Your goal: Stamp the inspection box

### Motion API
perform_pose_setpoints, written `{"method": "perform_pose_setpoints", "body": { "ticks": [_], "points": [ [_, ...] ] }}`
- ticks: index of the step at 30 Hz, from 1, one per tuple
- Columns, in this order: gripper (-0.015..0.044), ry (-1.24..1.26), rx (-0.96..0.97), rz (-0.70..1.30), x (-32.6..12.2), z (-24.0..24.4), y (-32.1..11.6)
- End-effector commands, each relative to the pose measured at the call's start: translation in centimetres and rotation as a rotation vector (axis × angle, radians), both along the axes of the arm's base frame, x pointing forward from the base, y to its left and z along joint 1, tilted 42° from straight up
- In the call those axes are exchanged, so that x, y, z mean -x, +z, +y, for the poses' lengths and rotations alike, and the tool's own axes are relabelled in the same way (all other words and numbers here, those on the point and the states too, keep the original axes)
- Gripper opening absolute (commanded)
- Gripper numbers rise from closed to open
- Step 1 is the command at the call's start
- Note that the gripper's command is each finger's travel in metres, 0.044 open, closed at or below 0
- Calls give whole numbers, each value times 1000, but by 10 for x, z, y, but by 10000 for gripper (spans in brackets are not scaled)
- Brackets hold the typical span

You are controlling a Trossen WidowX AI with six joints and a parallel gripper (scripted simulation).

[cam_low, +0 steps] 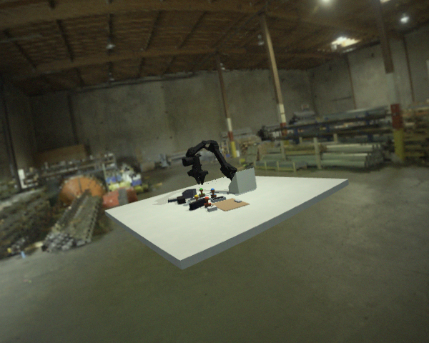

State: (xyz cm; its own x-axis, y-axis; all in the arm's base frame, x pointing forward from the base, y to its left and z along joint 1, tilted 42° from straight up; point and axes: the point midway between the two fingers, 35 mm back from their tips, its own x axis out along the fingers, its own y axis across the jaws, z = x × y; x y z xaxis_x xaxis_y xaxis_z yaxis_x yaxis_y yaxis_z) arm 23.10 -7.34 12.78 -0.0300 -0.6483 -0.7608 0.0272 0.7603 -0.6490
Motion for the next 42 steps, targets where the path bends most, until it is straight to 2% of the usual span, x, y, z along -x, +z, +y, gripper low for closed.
{"method": "perform_pose_setpoints", "body": {
  "ticks": [1,42],
  "points": [
    [218,43,31,27,-3,3,4],
    [218,44,30,26,-3,-36,-39]
  ]
}}
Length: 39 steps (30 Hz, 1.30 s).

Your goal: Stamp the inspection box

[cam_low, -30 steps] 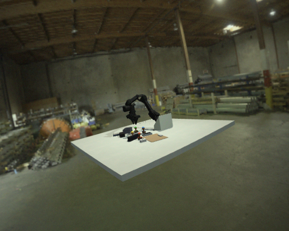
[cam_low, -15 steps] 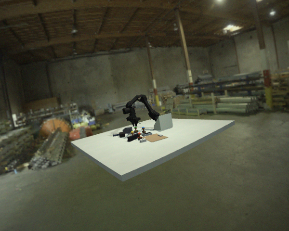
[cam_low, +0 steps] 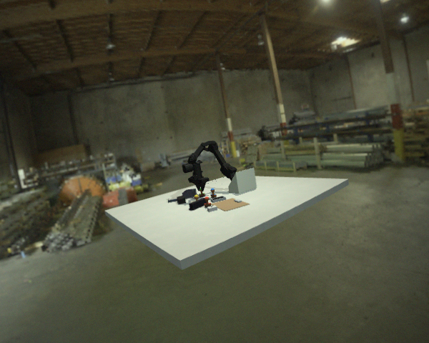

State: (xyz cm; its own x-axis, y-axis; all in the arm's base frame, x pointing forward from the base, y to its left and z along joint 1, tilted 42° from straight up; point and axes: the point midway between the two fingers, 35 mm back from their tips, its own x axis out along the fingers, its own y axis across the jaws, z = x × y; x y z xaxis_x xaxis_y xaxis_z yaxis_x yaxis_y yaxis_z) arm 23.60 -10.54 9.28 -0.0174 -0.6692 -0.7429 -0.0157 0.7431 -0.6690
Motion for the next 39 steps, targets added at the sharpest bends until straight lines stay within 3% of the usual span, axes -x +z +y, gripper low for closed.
{"method": "perform_pose_setpoints", "body": {
  "ticks": [1,14,18,27,29,39],
  "points": [
    [218,3,4,7,2,-5,-5],
    [218,3,8,7,4,-15,-16],
    [113,-1,5,2,3,-14,-14],
    [53,-1,5,2,3,-14,-14],
    [1,-1,5,2,3,-14,-14],
    [0,-1,4,2,2,-11,-11]
  ]
}}
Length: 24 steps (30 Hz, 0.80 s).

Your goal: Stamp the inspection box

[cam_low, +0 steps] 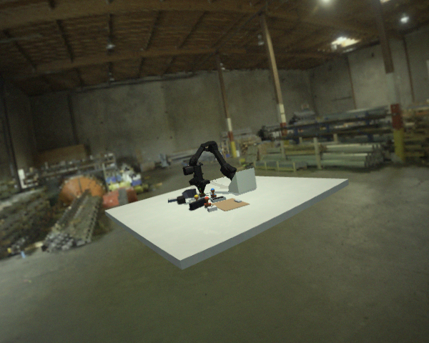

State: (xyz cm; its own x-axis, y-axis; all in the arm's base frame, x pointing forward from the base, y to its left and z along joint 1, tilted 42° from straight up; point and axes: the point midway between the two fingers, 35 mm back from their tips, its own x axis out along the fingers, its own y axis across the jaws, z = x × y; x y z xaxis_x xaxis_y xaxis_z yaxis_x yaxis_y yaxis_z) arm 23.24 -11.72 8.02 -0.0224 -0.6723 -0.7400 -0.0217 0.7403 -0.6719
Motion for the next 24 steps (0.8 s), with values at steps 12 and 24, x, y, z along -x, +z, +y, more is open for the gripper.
{"method": "perform_pose_setpoints", "body": {
  "ticks": [12,24],
  "points": [
    [0,-2,-2,-6,-2,5,6],
    [0,-2,-3,-6,-3,9,10]
  ]
}}
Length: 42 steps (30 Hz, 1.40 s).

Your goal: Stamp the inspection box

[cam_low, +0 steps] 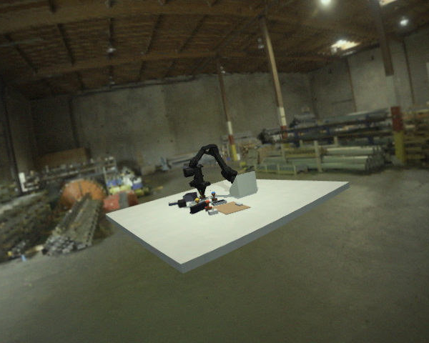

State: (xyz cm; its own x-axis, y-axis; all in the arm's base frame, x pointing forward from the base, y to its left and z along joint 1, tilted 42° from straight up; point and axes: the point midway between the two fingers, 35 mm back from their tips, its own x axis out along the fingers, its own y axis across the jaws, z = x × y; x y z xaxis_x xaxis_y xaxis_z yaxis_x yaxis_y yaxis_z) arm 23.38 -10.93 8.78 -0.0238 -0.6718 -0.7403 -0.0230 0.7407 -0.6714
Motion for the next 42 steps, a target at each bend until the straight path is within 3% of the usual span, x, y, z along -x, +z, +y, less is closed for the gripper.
{"method": "perform_pose_setpoints", "body": {
  "ticks": [1,42],
  "points": [
    [0,-2,-2,-8,-2,2,3],
    [0,-2,-4,-7,-3,16,17]
  ]
}}
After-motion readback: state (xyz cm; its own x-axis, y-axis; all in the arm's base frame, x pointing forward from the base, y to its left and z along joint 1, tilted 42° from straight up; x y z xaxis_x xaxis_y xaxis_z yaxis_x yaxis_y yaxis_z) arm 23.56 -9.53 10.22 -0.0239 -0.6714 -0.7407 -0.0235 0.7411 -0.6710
